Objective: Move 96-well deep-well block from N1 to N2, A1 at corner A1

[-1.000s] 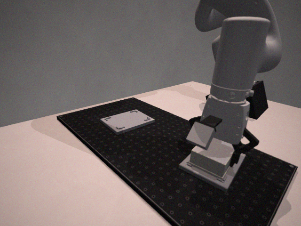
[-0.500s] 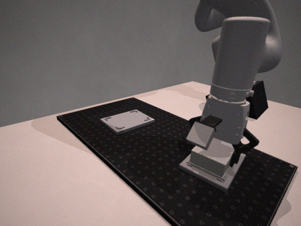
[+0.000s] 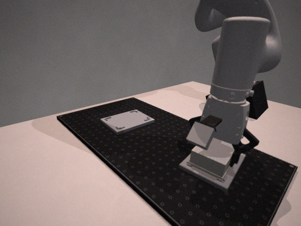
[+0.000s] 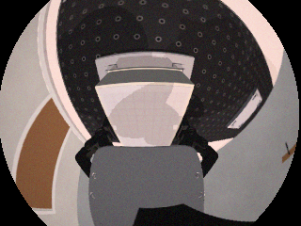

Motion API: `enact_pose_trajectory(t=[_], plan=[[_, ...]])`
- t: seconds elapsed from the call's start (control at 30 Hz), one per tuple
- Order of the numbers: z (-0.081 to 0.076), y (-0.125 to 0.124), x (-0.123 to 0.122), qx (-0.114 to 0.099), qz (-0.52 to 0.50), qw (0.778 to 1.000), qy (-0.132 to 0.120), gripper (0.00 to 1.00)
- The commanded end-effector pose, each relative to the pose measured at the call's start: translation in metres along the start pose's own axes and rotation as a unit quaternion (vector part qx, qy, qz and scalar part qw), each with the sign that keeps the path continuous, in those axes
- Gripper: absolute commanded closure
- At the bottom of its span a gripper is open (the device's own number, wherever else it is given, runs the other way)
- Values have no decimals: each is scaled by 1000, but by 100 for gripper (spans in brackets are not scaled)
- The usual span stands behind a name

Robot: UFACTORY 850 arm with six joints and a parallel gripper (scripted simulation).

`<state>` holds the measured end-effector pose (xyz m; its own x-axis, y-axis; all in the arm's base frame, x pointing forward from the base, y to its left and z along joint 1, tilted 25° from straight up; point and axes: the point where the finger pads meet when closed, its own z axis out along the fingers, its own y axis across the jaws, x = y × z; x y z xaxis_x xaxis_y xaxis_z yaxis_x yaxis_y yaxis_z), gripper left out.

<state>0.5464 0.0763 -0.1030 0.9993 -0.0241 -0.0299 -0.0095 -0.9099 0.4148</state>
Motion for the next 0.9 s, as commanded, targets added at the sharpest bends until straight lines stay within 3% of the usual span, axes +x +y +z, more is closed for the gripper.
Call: enact_pose_trajectory(t=[0.0,0.87], plan=[[-1,0,1,0,0,1000,1,100],[-12,0,1,0,0,1000,1,100]])
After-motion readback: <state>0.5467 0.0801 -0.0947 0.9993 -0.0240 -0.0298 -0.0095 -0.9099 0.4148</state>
